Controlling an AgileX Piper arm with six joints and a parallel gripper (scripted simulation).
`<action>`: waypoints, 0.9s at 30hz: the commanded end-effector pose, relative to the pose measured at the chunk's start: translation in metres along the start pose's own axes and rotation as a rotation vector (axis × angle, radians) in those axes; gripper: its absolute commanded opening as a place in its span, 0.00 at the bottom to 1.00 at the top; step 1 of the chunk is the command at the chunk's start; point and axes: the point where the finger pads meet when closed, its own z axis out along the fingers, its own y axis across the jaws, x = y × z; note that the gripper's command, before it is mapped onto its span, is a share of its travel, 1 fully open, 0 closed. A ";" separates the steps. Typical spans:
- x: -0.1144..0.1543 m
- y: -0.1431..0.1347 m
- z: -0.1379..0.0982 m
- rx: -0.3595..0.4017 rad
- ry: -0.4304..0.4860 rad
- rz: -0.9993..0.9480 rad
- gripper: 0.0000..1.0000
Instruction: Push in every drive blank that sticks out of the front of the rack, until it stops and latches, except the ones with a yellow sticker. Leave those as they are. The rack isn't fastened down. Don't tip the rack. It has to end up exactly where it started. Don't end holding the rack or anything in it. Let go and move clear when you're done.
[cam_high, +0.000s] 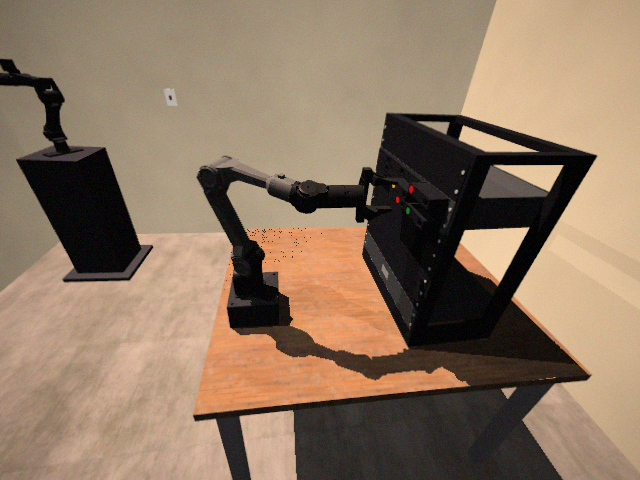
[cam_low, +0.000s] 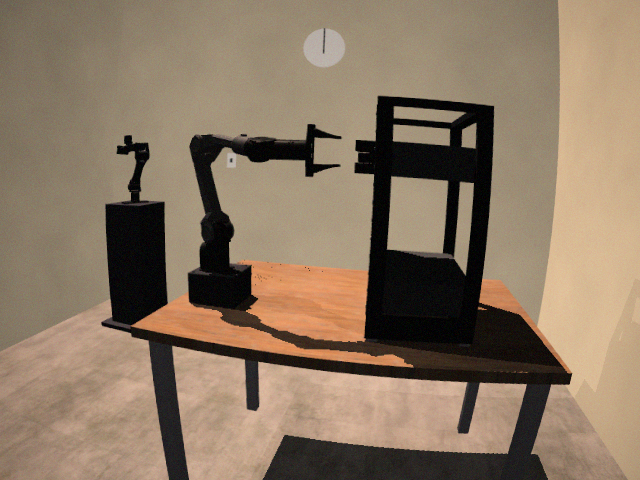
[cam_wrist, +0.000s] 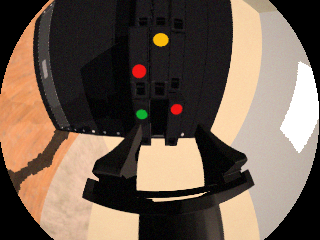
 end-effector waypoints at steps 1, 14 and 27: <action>0.000 0.000 0.001 0.001 -0.001 0.000 1.00; 0.000 0.000 0.001 0.001 -0.001 0.000 0.00; 0.000 0.000 0.001 0.001 -0.001 0.000 0.00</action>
